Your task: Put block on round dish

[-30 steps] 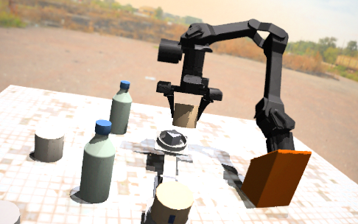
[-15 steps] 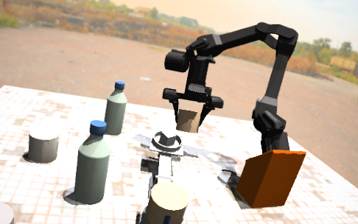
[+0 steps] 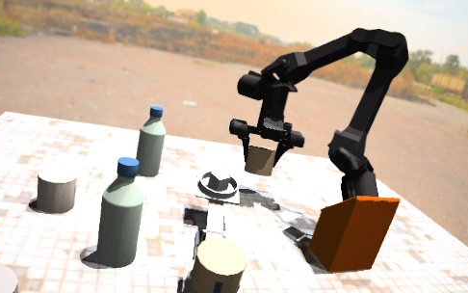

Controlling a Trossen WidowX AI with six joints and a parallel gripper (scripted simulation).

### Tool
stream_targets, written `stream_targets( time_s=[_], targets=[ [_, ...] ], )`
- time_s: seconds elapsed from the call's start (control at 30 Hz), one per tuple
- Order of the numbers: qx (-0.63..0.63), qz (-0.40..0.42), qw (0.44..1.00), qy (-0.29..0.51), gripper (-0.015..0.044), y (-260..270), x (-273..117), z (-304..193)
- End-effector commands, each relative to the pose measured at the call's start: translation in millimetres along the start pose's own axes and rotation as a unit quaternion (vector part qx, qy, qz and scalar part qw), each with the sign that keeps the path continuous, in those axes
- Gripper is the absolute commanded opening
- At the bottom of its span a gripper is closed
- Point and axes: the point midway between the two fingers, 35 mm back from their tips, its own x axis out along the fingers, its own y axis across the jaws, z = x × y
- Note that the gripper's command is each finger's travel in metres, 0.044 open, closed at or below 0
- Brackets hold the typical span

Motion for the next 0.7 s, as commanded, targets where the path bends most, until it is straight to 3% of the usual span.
stream_targets(
  time_s=[0.0,0.27,0.67],
  targets=[
    [-0.002,-0.009,1.0,0.007,0.0,1.4,0.2,-3.3],
    [-0.003,-0.009,1.0,0.008,0.0,0.9,33.7,-3.7],
    [-0.003,-0.009,1.0,0.008,0.0,0.7,47.0,-3.9]
  ],
)
